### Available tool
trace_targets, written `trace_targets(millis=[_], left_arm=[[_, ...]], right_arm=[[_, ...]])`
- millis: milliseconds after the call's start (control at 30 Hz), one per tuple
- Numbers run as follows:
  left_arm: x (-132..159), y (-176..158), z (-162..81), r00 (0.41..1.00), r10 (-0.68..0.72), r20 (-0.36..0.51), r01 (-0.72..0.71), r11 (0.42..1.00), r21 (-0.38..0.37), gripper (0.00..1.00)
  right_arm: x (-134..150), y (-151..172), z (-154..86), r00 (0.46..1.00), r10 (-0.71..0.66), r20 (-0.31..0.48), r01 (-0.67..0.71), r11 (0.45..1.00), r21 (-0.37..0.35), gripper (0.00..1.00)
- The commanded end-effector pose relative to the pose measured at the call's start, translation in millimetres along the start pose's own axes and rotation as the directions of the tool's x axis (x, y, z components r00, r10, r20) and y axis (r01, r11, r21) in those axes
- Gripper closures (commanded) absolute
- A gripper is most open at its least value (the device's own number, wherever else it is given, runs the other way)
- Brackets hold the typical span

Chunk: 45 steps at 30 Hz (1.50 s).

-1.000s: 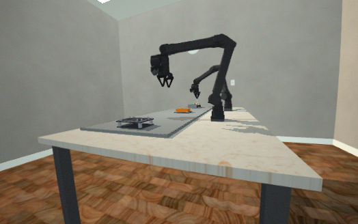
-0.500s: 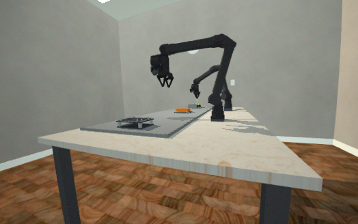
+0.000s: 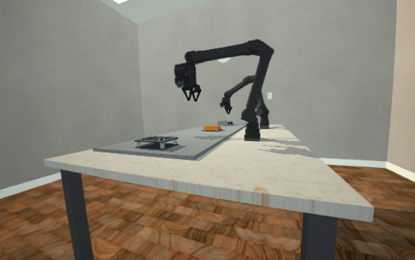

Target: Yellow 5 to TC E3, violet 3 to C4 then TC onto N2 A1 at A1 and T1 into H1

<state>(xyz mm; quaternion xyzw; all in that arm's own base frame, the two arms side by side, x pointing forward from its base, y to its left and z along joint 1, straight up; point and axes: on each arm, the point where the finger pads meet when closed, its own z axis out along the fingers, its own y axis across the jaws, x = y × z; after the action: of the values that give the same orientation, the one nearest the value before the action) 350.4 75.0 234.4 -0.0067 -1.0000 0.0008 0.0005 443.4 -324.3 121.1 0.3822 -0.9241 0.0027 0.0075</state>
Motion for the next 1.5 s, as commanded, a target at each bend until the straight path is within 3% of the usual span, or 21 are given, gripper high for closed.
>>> trace_targets(millis=[0,667,767,967,1467], left_arm=[[-9,2,-14,0.999,0.001,0.036,-0.001,1.000,-0.010,0.00],[-9,2,-14,0.999,0.001,0.036,-0.001,1.000,-0.010,0.00],[-9,2,-14,0.999,0.001,0.036,-0.001,1.000,-0.010,0.00],[-9,2,-14,0.999,0.001,0.036,-0.001,1.000,-0.010,0.00],[-9,2,-14,0.999,0.001,0.036,-0.001,1.000,-0.010,0.00]], right_arm=[[-4,-9,-8,1.000,-0.014,0.007,0.014,1.000,0.027,0.91],[-4,-9,-8,1.000,-0.014,0.007,0.014,1.000,0.027,0.91],[-5,-23,-43,1.000,-0.014,0.019,0.012,0.995,0.103,0.91],[-6,-28,-54,1.000,-0.014,0.022,0.011,0.992,0.126,0.91],[-3,-17,-76,1.000,-0.014,0.013,0.012,0.996,0.089,0.91]])
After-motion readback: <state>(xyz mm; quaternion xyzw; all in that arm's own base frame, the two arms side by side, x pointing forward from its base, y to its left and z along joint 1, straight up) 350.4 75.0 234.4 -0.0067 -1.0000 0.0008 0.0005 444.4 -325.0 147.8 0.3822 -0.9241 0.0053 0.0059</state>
